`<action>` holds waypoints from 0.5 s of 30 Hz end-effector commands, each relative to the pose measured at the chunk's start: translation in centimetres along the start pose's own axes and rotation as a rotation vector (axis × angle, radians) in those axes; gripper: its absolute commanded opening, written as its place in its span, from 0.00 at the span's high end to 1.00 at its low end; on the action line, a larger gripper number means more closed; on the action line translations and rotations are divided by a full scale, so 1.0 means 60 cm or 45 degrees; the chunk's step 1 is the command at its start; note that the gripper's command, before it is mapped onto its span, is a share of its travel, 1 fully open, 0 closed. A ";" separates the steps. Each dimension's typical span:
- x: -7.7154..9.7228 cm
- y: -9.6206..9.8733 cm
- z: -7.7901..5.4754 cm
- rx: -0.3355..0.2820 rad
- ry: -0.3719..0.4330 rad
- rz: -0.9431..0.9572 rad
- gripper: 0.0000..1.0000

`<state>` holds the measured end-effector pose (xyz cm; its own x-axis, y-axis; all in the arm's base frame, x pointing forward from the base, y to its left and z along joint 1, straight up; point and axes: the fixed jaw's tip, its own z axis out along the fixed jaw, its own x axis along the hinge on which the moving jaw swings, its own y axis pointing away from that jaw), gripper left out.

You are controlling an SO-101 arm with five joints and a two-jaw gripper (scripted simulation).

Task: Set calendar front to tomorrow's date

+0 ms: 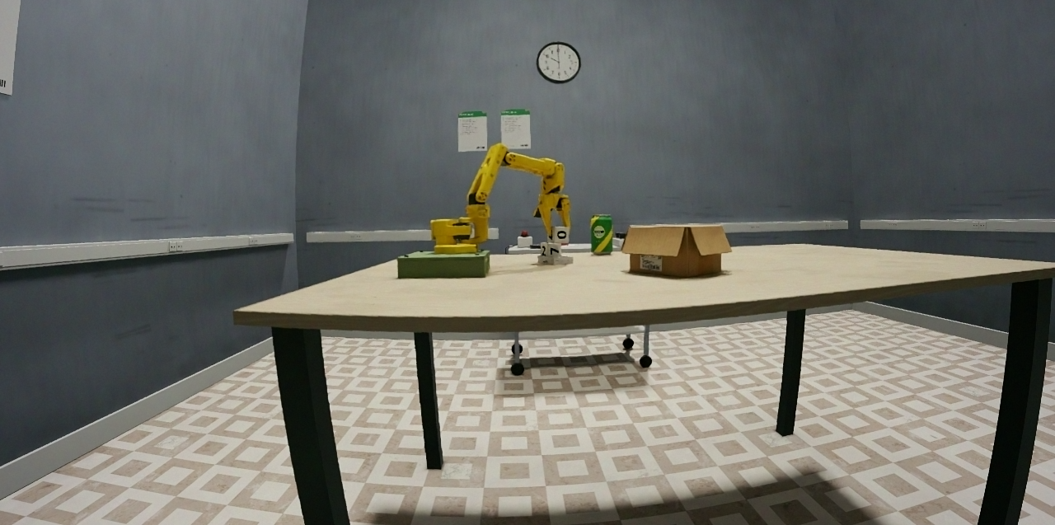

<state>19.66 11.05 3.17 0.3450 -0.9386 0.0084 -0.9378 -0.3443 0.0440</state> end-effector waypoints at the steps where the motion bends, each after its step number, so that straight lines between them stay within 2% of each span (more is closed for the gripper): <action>1: 0.015 -0.004 -0.010 0.032 -0.009 0.057 1.00; 6: 0.053 -0.004 -0.007 0.031 -0.013 0.182 1.00; 8: 0.053 -0.004 -0.007 0.031 -0.013 0.182 1.00; 15: 0.136 0.012 -0.001 0.029 -0.022 0.473 1.00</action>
<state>21.22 5.47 3.04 0.0907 -0.9958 0.0089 -0.9948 -0.0902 0.0466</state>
